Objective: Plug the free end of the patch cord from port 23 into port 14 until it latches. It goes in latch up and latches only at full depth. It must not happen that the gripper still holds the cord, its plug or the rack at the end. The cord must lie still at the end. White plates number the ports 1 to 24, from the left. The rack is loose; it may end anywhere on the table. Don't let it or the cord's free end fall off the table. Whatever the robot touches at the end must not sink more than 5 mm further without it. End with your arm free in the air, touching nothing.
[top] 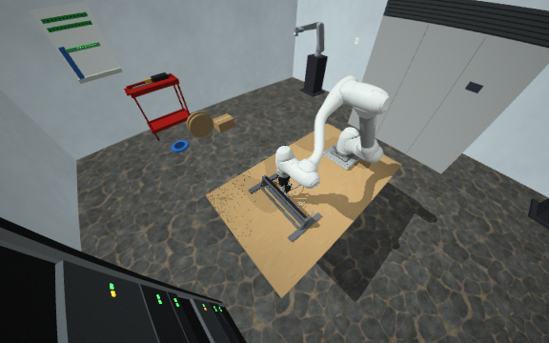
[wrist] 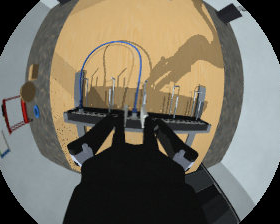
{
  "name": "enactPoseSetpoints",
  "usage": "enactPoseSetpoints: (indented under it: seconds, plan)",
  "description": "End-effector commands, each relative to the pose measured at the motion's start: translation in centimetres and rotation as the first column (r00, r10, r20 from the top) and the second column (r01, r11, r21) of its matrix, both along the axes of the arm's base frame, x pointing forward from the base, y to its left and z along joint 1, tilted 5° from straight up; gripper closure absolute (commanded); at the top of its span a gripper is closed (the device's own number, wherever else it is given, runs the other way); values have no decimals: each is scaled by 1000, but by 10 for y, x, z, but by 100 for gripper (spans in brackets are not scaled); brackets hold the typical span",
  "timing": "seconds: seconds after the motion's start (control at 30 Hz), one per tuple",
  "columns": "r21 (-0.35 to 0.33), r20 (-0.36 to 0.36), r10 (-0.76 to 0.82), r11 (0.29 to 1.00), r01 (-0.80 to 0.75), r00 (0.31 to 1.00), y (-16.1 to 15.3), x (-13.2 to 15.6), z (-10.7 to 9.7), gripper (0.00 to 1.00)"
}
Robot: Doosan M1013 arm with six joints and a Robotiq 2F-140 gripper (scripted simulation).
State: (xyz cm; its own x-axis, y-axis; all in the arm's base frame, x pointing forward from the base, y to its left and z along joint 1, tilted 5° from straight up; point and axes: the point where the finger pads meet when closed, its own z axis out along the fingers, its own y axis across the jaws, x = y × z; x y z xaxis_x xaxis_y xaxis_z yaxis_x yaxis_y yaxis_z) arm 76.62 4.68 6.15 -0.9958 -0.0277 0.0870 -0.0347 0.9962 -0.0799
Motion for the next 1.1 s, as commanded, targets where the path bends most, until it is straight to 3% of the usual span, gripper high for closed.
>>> enactPoseSetpoints:
  seconds: [0.0, 0.77, 1.07]
  plan:
    - [-1, 1, -8, 1000, 8, 1000, -2, -1, 1, 78]
    - [-1, 1, -8, 1000, 8, 1000, -1, -1, 11, 78]
    - [-1, 1, -8, 1000, 8, 1000, 1, 0, 36, 78]
